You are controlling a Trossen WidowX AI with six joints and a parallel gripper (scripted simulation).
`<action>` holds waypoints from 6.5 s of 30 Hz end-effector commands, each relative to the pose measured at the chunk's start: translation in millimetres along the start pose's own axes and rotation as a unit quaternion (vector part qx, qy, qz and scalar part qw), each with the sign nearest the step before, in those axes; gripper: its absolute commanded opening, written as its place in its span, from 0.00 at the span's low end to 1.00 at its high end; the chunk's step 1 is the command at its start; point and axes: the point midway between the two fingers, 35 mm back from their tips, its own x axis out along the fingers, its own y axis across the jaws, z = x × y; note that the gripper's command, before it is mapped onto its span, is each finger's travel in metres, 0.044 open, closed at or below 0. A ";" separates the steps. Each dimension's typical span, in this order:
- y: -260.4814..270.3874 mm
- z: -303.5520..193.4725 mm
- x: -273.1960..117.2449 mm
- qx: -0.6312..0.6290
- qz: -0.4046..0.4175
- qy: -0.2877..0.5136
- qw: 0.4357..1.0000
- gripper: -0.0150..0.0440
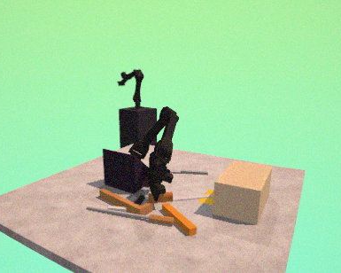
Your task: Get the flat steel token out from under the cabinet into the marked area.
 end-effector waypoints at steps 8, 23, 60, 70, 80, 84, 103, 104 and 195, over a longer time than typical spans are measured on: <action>-11.1 -8.9 -1.4 0.002 -0.002 -0.001 1.000 0.25; -23.0 -18.9 -1.7 0.002 -0.002 -0.001 1.000 0.25; -51.4 -41.8 -2.7 0.001 -0.004 0.000 1.000 0.25; -58.6 -48.1 -2.8 0.001 -0.004 0.000 1.000 0.25; -60.7 -49.9 -2.8 0.018 -0.004 0.000 1.000 0.25; -60.8 -50.0 -2.8 0.034 -0.004 0.000 0.999 0.25; -62.7 -39.4 -2.7 0.086 -0.004 0.000 0.996 0.25; -61.5 -41.4 -1.8 0.084 -0.002 -0.001 0.996 0.30; -69.7 11.4 0.6 0.085 -0.003 -0.002 0.996 0.25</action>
